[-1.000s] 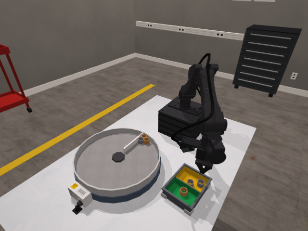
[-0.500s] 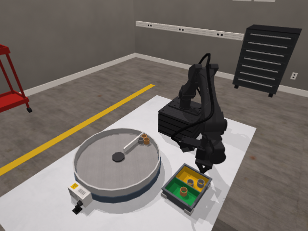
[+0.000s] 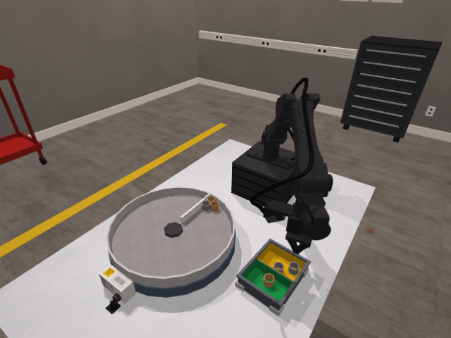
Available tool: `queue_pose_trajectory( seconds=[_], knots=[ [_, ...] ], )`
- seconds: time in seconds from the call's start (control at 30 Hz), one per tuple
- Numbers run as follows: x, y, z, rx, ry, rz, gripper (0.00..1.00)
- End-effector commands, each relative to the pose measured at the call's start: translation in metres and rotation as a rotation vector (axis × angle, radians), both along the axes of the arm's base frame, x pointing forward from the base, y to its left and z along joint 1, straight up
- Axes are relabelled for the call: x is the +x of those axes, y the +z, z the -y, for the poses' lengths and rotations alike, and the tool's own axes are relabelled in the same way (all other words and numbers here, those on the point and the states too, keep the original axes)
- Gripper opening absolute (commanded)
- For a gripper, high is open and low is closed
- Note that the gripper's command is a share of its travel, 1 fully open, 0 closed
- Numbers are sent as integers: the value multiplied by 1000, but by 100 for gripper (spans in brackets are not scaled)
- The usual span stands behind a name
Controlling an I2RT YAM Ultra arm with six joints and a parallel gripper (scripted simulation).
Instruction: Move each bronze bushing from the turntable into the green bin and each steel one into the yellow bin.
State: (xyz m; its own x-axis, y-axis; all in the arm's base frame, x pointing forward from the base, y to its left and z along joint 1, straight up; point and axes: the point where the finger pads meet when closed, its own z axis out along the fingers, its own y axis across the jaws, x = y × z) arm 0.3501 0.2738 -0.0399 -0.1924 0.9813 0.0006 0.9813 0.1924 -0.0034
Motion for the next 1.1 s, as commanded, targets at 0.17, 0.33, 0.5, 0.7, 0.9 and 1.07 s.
queue_pose_trajectory(
  seconds=[0.17, 0.33, 0.5, 0.7, 0.9, 1.07],
  knots=[
    [11, 24, -6, 20, -3, 49, 13],
    [11, 24, -4, 20, -3, 49, 12],
    [6, 13, 17, 8, -4, 36, 12],
    [-2, 12, 71, 6, -4, 35, 12],
    [-15, 11, 139, 10, -4, 31, 12],
    [-31, 9, 238, 11, -3, 31, 12]
  ],
)
